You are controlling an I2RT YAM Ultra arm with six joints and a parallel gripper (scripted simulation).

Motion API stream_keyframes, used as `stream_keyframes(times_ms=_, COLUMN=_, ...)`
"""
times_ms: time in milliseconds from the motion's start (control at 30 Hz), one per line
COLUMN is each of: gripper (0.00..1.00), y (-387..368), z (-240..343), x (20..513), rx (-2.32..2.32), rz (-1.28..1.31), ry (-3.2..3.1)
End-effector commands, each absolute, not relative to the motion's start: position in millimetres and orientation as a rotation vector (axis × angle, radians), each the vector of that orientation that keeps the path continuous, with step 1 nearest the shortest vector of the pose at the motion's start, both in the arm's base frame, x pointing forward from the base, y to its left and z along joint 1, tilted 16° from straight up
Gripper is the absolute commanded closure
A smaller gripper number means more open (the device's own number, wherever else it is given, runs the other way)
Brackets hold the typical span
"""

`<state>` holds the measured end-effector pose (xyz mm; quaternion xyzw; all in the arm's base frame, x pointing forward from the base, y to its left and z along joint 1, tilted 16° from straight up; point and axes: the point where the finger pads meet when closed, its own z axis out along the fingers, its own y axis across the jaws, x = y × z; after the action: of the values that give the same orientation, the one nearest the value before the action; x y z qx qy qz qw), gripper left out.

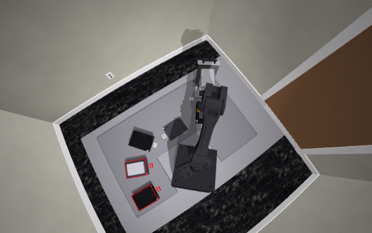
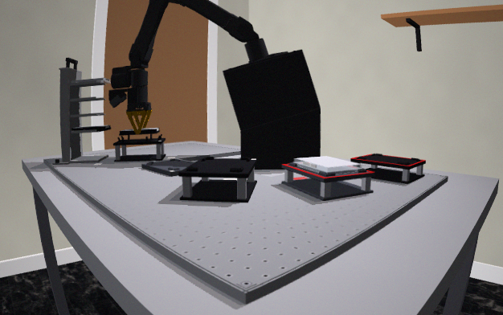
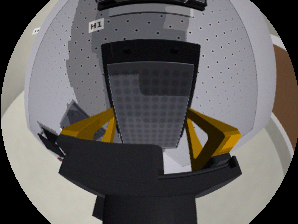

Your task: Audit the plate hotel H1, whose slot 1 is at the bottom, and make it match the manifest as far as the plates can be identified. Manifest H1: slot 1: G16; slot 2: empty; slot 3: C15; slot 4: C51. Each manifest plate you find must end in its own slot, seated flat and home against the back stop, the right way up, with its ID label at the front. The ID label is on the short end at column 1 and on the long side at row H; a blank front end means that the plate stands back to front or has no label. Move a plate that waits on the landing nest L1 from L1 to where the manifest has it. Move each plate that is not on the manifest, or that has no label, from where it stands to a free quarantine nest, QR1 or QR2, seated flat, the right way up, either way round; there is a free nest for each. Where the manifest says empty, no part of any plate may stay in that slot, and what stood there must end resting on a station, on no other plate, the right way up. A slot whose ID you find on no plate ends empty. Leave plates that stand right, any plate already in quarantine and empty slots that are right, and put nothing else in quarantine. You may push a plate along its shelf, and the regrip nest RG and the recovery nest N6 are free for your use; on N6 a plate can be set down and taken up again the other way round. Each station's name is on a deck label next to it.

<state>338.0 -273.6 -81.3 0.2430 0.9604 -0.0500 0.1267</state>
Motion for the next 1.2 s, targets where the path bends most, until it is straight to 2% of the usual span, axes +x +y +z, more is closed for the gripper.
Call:
stream_keyframes(times_ms=0, gripper=0.14, y=-278, z=-77, x=344, rx=0.702, rz=-0.158, ry=2.774)
stream_keyframes(times_ms=1167, gripper=0.14, y=-281, z=-96, x=348, rx=0.702, rz=-0.158, ry=2.774)
